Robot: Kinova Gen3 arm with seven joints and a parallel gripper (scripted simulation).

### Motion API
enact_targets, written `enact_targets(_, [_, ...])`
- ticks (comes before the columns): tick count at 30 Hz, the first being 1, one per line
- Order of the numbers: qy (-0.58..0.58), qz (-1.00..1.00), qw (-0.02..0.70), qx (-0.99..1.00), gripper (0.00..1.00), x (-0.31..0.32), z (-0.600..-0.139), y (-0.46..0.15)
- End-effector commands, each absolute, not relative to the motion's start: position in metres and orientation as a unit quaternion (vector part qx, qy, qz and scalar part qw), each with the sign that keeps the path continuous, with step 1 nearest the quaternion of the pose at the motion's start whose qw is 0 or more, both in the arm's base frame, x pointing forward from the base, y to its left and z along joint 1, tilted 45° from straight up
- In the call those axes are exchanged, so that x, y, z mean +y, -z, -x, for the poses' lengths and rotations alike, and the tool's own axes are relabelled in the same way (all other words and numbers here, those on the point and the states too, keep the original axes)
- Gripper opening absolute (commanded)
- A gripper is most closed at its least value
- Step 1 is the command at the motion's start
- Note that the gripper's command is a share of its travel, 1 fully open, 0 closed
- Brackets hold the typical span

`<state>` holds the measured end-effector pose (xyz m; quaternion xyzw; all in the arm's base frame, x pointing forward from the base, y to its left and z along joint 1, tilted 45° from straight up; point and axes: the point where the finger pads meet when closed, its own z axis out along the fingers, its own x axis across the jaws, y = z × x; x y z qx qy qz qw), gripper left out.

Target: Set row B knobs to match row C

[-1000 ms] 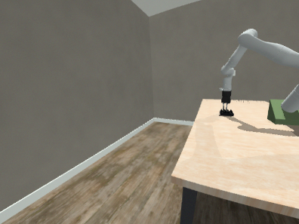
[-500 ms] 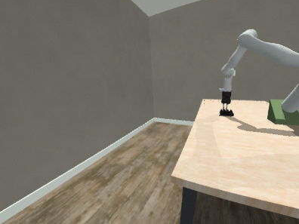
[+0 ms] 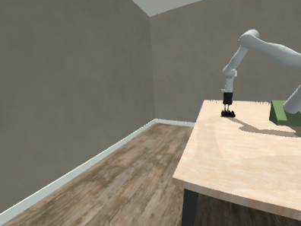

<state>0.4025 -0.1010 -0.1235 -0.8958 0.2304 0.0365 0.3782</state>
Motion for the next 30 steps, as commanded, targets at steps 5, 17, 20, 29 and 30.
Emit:
enact_targets(5, [-0.036, 0.896, 0.378, 0.231, 0.46, -0.1022, -0.4028, 0.1231])
enact_targets(17, [-0.036, 0.896, 0.378, 0.231, 0.30, -0.1022, -0.4028, 0.1231])
enact_targets(20, [-0.036, 0.896, 0.378, 0.231, 0.30, -0.1022, -0.4028, 0.1231])
enact_targets(29, [-0.036, 0.896, 0.378, 0.231, 0.30, -0.1022, -0.4028, 0.1231])
enact_targets(30, [-0.036, 0.896, 0.378, 0.231, 0.30, -0.1022, -0.4028, 0.1231])
